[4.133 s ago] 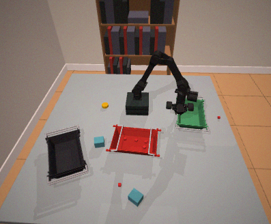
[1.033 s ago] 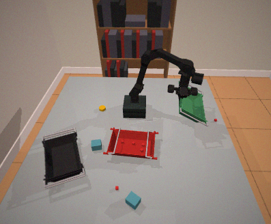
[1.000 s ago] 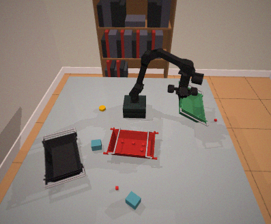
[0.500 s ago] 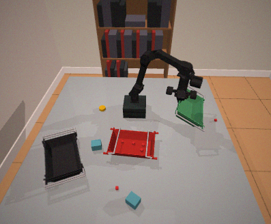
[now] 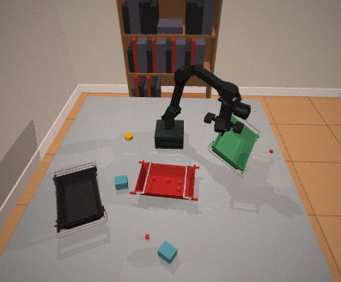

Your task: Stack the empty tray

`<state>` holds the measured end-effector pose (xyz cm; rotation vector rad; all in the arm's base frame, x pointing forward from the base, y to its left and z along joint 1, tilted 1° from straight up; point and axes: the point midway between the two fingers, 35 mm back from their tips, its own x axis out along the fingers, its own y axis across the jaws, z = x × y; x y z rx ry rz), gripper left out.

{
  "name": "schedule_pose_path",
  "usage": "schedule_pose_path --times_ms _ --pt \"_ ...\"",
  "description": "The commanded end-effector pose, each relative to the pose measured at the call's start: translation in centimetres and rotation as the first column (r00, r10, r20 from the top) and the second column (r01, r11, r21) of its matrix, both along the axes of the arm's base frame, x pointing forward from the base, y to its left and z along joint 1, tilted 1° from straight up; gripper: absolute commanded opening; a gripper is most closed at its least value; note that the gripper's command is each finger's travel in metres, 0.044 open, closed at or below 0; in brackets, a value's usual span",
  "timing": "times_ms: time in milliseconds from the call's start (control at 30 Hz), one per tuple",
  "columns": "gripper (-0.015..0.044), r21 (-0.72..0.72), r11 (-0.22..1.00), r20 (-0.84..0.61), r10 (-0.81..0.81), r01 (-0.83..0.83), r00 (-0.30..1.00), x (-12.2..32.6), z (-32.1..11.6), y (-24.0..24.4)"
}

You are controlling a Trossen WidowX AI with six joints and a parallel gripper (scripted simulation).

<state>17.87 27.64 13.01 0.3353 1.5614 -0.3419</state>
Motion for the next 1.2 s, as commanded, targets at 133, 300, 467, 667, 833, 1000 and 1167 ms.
schedule_pose_path --times_ms 133,300,467,667,833,1000,1167 --pt "0.0000 0.019 0.993 0.016 -0.120 0.119 0.993 2.7 0.6 -1.6" --pt "0.0000 0.018 0.981 0.016 -0.194 0.193 0.981 4.2 0.6 -2.9" --pt "0.0000 0.017 0.964 0.017 -0.267 0.266 0.964 5.6 0.5 -4.3" --pt "0.0000 0.015 0.936 0.017 -0.352 0.352 0.936 7.2 0.5 -6.0" --pt "0.0000 0.014 0.907 0.018 -0.421 0.421 0.907 8.5 0.5 -7.6" --pt "0.0000 0.013 0.873 0.019 -0.488 0.488 0.873 9.6 0.5 -9.2" --pt "0.0000 0.013 0.834 0.020 -0.552 0.552 0.833 10.6 0.5 -10.9"
